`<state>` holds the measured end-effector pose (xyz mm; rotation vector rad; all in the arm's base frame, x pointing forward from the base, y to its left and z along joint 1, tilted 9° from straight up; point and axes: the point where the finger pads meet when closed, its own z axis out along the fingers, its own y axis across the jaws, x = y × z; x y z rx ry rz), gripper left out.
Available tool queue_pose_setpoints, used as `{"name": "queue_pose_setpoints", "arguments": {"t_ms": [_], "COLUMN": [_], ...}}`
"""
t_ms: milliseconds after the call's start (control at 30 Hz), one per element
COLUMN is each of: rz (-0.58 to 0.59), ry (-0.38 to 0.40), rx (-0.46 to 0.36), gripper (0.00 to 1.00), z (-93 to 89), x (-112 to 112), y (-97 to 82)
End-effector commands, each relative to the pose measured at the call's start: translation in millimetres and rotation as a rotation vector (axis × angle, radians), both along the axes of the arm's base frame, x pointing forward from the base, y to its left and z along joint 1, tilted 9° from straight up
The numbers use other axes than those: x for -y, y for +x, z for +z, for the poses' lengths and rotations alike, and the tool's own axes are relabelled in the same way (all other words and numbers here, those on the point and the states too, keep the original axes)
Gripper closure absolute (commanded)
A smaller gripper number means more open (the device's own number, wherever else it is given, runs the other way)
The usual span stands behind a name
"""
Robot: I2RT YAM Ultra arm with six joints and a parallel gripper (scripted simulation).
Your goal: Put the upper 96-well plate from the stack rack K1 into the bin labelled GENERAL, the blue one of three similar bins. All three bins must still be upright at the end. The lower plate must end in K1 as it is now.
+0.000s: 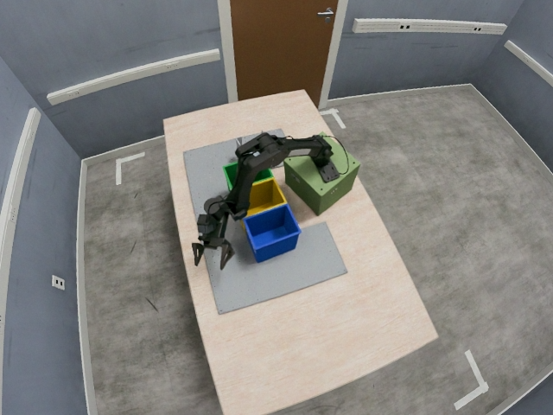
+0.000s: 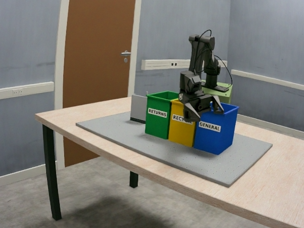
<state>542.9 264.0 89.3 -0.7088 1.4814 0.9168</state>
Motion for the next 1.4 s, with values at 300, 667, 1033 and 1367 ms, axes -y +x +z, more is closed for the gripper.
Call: {"name": "queue_pose_setpoints", "arguments": {"t_ms": [300,667,1033,1367], "rz": [-0.082,-0.062,-0.080,-0.080], "ry": [-0.031,-0.028,-0.028,-0.028], "rx": [0.059,0.069,0.069,0.069], "gripper": [0.00,0.00,0.00,0.00], "z": [32.5,34.5,34.7,34.7], "x": [35.9,24.6,33.8,33.8], "y": [24.2,19.4,23.5,23.5]}}
